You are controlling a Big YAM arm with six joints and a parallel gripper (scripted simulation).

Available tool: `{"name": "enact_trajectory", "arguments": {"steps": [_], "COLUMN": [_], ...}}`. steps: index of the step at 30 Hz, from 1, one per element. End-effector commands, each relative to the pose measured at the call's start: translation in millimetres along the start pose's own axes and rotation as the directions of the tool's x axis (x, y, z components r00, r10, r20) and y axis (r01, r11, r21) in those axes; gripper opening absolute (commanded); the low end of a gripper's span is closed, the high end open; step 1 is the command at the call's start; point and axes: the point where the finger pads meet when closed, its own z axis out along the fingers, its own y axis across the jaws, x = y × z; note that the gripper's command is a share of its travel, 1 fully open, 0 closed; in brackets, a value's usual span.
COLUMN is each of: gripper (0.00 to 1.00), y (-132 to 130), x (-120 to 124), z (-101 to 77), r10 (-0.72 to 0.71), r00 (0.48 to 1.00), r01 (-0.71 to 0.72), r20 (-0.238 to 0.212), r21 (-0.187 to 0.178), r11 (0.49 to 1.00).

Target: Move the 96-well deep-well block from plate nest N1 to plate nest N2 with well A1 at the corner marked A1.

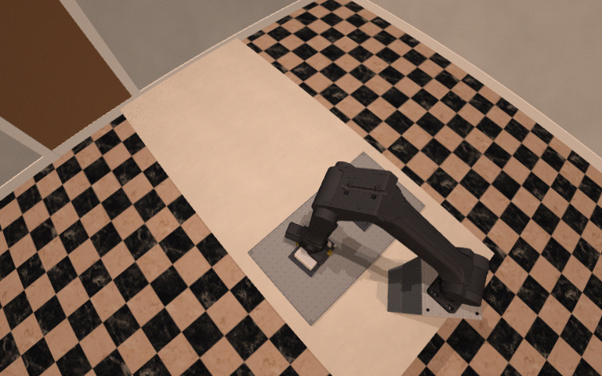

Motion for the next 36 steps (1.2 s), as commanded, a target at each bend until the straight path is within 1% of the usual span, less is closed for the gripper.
{"name": "enact_trajectory", "arguments": {"steps": [1, 26, 36], "gripper": [0.00, 0.00, 0.00], "y": [21.6, 22.7, 24.3], "x": [13.2, 13.7, 14.2], "z": [-15.2, -15.3, -14.2], "r10": [-0.005, -0.005, -0.006], "r00": [1.000, 1.000, 1.000], "r01": [0.005, 0.005, 0.005], "r20": [-0.010, -0.010, -0.012], "r21": [-0.044, -0.044, -0.051], "r11": [0.999, 0.999, 0.999]}}
